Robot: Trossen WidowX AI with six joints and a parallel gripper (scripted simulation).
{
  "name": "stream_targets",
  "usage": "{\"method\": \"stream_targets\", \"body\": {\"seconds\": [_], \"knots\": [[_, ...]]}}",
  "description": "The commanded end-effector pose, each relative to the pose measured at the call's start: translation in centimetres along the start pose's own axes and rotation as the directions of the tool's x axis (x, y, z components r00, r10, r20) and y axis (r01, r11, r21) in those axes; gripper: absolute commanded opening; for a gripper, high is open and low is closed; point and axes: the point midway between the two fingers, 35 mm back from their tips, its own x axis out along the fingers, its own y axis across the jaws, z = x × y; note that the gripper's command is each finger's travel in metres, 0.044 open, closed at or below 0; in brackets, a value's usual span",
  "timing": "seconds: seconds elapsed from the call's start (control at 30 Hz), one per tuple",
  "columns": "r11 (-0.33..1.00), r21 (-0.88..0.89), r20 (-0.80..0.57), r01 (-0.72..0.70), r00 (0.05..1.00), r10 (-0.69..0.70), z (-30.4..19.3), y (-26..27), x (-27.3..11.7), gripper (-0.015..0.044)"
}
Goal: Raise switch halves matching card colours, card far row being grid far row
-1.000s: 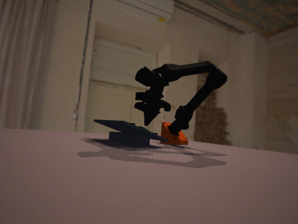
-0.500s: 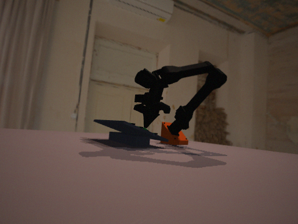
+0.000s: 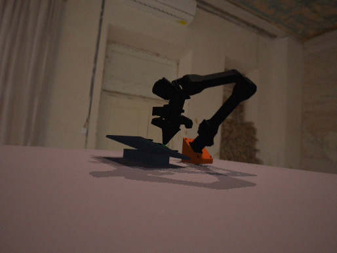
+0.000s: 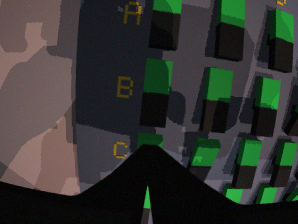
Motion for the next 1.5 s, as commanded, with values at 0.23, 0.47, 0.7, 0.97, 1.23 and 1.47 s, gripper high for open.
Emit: {"method": "stream_targets", "body": {"seconds": [0.23, 0.47, 0.7, 0.97, 1.23, 1.47], "knots": [[1.000, 0.004, 0.002, -0.001, 1.000, 0.001, 0.0, 0.0, 0.1, 0.0000], [1.000, 0.004, 0.002, -0.001, 1.000, 0.001, 0.0, 0.0, 0.2, 0.0000], [1.000, 0.004, 0.002, -0.002, 1.000, 0.002, 0.1, 0.0, 0.3, 0.0000], [1.000, 0.004, 0.002, -0.002, 1.000, 0.002, 0.1, 0.0, 0.4, 0.0000], [1.000, 0.004, 0.002, -0.002, 1.000, 0.002, 0.1, 0.0, 0.5, 0.0000], [1.000, 0.005, 0.025, 0.002, 1.000, -0.002, -0.2, -0.1, -5.6, 0.0000]]}}
